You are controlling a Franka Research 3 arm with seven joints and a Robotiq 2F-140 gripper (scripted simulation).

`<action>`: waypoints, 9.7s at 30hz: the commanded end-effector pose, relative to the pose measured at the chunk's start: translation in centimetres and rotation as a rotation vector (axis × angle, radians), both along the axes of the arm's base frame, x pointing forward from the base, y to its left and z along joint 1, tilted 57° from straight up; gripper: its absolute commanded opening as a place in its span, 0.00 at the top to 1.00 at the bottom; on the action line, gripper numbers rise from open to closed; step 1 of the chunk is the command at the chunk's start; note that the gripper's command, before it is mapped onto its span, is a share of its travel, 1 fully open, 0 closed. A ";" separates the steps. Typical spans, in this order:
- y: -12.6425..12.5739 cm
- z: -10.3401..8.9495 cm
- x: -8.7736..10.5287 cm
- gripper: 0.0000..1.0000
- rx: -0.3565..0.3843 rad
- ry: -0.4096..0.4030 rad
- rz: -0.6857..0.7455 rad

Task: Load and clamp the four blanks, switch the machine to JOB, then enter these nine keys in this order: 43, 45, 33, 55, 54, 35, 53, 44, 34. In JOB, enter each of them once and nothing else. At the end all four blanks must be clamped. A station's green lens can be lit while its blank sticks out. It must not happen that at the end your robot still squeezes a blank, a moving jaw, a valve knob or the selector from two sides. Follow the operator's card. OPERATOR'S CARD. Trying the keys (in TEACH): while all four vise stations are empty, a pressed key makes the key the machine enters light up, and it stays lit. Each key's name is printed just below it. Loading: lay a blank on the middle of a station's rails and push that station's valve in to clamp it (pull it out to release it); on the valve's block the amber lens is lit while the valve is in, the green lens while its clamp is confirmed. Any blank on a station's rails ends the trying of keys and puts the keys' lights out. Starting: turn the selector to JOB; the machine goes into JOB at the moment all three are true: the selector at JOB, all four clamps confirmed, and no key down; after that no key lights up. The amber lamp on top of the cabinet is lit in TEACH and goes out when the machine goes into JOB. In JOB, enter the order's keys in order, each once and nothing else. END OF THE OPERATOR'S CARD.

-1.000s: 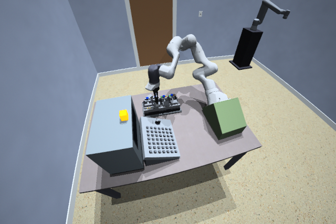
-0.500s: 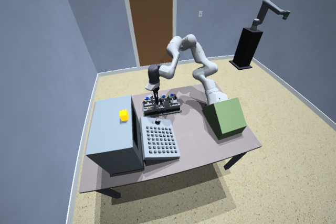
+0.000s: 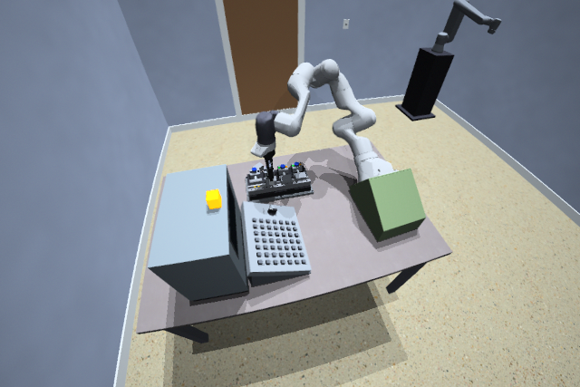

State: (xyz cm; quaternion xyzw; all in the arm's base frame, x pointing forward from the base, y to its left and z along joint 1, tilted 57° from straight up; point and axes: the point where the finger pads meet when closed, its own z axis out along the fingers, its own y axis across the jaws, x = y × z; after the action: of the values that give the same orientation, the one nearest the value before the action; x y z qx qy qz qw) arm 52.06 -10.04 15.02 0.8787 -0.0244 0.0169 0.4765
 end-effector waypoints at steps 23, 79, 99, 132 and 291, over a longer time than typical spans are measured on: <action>1.3 0.8 0.0 0.60 -0.002 -0.003 0.000; 10.3 6.6 -0.1 1.00 -0.002 -0.003 0.000; 7.0 12.0 -0.3 1.00 -0.003 -0.004 0.002; 4.7 15.2 -0.9 1.00 -0.002 -0.003 0.000; -4.6 9.3 -0.8 1.00 -0.002 -0.003 0.000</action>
State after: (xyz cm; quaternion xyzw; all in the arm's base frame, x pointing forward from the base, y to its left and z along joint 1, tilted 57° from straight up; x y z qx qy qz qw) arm 51.33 -14.43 24.35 0.8788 -0.0229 0.0177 0.4764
